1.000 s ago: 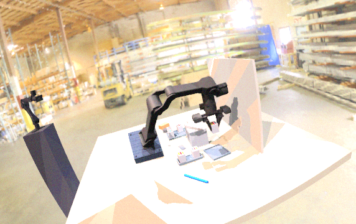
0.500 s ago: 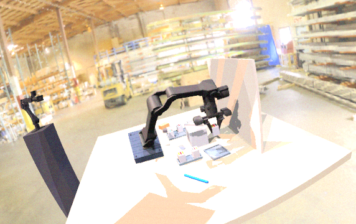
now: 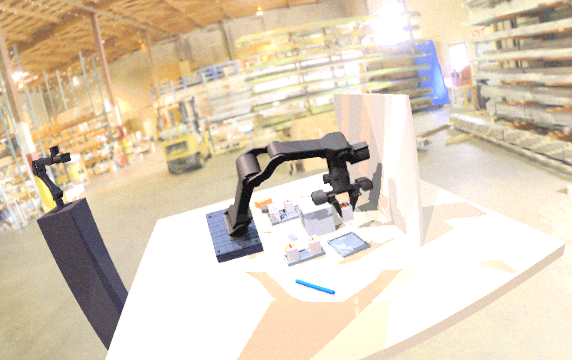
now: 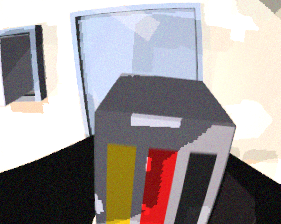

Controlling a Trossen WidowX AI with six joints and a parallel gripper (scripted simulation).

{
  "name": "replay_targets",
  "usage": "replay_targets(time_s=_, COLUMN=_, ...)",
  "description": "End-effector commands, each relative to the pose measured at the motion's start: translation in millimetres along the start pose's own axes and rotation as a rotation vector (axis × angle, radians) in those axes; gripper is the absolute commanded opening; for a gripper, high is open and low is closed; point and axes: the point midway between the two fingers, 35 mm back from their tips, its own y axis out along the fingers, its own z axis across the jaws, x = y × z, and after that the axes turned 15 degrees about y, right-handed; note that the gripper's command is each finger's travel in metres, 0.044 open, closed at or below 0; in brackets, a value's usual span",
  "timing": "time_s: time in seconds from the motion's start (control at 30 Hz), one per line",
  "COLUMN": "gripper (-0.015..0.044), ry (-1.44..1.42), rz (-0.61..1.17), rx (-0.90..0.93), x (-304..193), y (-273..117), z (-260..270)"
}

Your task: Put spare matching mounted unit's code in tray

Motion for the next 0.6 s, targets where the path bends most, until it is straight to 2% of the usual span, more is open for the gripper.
replay_targets(time_s=0.0, gripper=0.0000, ry=-0.009, rz=0.005, rx=0.000, x=0, y=4, z=1)
replay_targets(time_s=0.57, gripper=0.0000, ry=-0.010, rz=0.008, rx=0.003, x=0, y=19, z=1)
